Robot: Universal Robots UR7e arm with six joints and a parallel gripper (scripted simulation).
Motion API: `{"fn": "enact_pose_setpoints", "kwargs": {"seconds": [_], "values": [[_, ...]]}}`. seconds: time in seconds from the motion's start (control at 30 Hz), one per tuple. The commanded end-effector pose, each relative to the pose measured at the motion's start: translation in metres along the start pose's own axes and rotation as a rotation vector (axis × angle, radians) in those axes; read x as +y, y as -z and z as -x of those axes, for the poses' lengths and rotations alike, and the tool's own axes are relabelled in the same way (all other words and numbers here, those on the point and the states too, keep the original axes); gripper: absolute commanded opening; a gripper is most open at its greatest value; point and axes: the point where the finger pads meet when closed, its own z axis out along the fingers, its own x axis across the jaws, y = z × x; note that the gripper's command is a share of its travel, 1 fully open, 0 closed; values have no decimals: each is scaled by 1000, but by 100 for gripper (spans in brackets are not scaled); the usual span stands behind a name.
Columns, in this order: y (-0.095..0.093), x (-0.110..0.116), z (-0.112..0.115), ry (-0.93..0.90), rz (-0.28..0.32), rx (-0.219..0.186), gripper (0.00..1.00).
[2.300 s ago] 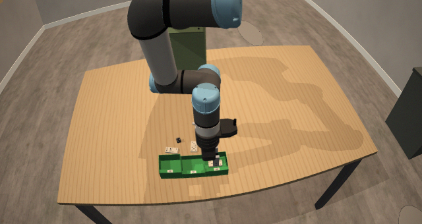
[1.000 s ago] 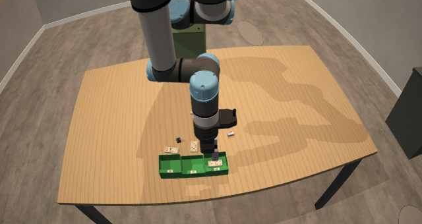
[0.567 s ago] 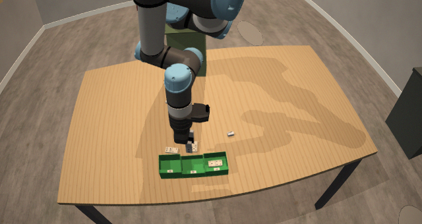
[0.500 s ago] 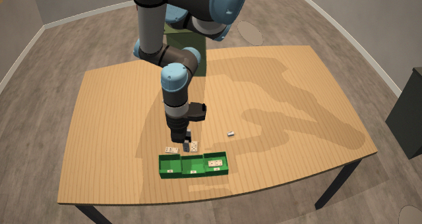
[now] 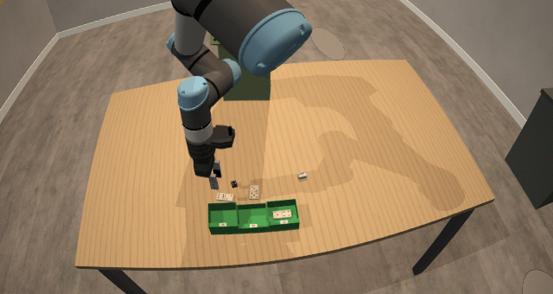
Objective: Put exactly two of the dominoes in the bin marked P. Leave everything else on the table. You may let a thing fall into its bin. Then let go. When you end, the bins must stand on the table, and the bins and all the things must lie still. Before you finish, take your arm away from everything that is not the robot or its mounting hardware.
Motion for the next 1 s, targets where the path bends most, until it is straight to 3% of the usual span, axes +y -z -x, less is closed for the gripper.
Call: {"fn": "enact_pose_setpoints", "kwargs": {"seconds": [0.0, 0.33, 0.97], "values": [[-1, -4, 0, 19, -35, 1, 79], [0, -18, -5, 23, -36, 5, 79], [0, -17, -4, 19, -36, 1, 79]]}}
